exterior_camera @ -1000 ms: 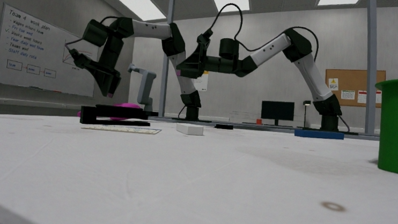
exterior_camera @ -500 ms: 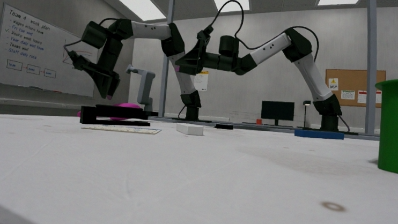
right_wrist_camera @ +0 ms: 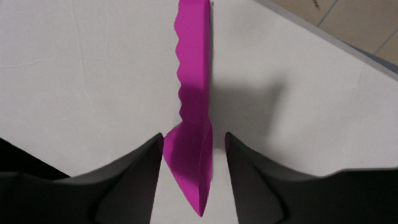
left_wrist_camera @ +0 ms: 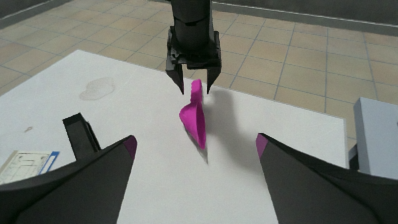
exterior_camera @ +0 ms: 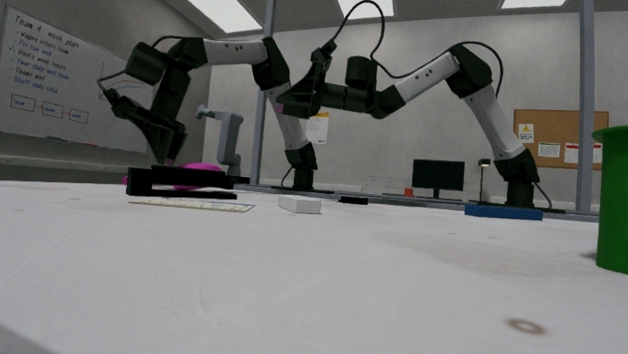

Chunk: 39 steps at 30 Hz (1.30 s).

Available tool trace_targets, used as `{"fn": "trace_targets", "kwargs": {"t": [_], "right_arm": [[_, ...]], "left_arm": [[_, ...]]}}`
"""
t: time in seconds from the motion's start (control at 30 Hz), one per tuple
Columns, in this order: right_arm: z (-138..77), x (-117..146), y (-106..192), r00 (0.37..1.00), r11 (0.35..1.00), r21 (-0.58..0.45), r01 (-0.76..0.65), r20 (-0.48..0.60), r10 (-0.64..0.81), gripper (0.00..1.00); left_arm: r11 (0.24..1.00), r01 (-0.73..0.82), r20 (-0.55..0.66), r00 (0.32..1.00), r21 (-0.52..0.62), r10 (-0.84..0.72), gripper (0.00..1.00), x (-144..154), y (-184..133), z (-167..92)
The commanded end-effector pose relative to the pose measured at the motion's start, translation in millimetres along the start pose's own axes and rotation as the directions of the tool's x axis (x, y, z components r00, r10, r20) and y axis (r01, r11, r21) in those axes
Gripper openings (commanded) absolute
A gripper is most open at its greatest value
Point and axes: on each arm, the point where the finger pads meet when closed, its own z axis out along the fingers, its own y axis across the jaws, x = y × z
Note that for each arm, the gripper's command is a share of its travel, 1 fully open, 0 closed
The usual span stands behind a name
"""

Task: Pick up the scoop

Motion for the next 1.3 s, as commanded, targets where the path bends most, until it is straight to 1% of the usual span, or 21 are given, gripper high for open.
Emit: {"fn": "trace_targets", "kwargs": {"t": [0.0,0.17,0.5,0.63,0.7,0.93,1.1,1.13,1.17,1.2,1.27], "right_arm": [[15,-1,0,1.000,1.000,-0.005,0.002,-0.008,-0.002,0.55],[19,-1,1,1.000,1.000,-0.006,0.001,-0.007,-0.001,0.55],[34,-1,0,1.000,1.000,-0.005,0.002,-0.008,-0.002,0.55],[40,0,0,1.000,1.000,-0.005,0.002,-0.008,-0.002,0.49],[40,0,0,1.000,1.000,-0.005,0.002,-0.008,-0.002,0.49],[51,0,0,1.000,1.000,-0.005,0.002,-0.008,-0.002,0.39],[51,0,1,1.000,1.000,-0.005,0.001,-0.008,-0.001,0.32],[49,-1,1,1.000,1.000,-0.008,0.000,-0.004,0.000,0.30],[41,-5,2,1.000,1.000,-0.021,-0.003,0.012,0.003,0.29],[41,-5,2,1.000,1.000,-0.020,-0.003,0.012,0.004,0.27],[41,-5,2,1.000,1.000,-0.020,-0.003,0.012,0.004,0.27]], "left_arm": [[1.000,0.011,0.052,0.999,-0.011,-0.010,1.00,-26,5,3],[1.000,0.011,0.052,0.999,-0.011,-0.010,1.00,-26,5,3],[1.000,0.011,0.052,0.999,-0.011,-0.010,1.00,-26,5,3],[1.000,0.011,0.052,0.999,-0.011,-0.010,1.00,-26,5,3],[1.000,0.011,0.052,0.999,-0.011,-0.010,1.00,-26,5,3],[1.000,0.011,0.052,0.999,-0.011,-0.010,1.00,-26,5,3],[1.000,0.011,0.052,0.999,-0.011,-0.010,1.00,-26,5,3],[1.000,0.011,0.052,0.999,-0.011,-0.010,1.00,-26,5,3],[1.000,0.011,0.052,0.999,-0.011,-0.010,1.00,-26,5,3],[1.000,0.011,0.052,0.999,-0.011,-0.010,1.00,-26,5,3],[1.000,0.011,0.052,0.999,-0.011,-0.010,1.00,-26,5,3]]}}
